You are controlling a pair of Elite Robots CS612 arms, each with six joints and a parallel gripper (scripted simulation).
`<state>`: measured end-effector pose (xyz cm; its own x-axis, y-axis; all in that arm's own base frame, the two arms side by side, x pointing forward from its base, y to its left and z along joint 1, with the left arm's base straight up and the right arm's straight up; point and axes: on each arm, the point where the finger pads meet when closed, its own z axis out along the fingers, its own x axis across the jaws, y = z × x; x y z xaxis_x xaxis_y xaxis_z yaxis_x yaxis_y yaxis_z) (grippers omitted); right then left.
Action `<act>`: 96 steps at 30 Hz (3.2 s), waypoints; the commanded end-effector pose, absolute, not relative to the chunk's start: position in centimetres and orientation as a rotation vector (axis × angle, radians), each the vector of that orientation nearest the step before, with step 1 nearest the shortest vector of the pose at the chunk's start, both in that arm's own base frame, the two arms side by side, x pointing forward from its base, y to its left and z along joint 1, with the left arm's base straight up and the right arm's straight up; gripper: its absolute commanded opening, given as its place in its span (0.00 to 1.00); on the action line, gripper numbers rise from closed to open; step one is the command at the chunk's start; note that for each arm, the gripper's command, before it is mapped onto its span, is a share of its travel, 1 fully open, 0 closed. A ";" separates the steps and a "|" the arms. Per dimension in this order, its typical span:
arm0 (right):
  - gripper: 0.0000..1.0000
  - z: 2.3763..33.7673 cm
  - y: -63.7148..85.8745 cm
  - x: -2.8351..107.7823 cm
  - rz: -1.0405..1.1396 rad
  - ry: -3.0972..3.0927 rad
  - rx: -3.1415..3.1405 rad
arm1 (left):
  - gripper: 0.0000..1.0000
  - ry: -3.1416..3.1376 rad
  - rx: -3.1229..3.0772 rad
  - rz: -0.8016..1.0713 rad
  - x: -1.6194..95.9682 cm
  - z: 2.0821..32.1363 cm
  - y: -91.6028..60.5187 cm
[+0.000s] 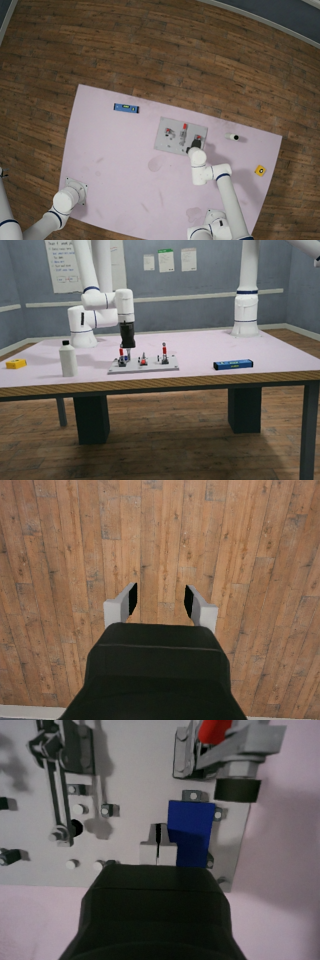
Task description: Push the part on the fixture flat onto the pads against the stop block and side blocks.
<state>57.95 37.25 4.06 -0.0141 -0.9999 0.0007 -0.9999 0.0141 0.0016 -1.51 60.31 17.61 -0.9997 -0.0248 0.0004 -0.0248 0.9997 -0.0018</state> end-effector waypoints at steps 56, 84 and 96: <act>0.00 4.4 39.1 58.0 0.000 -2.237 2.206 | 1.00 -3.141 0.039 0.000 -1.5 17.7 60.4; 0.00 8.2 39.1 58.0 0.000 -2.237 2.206 | 1.00 -3.141 0.039 0.000 -1.5 17.7 60.4; 0.00 8.2 39.1 58.0 0.000 -2.237 2.206 | 1.00 -3.141 0.039 0.000 -1.5 17.7 60.4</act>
<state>57.97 39.12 8.07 -0.0142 -0.9999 0.0008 -0.9999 0.0142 0.0016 -1.51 60.31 17.61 -0.9997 -0.0248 0.0004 -0.0248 0.9997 -0.0018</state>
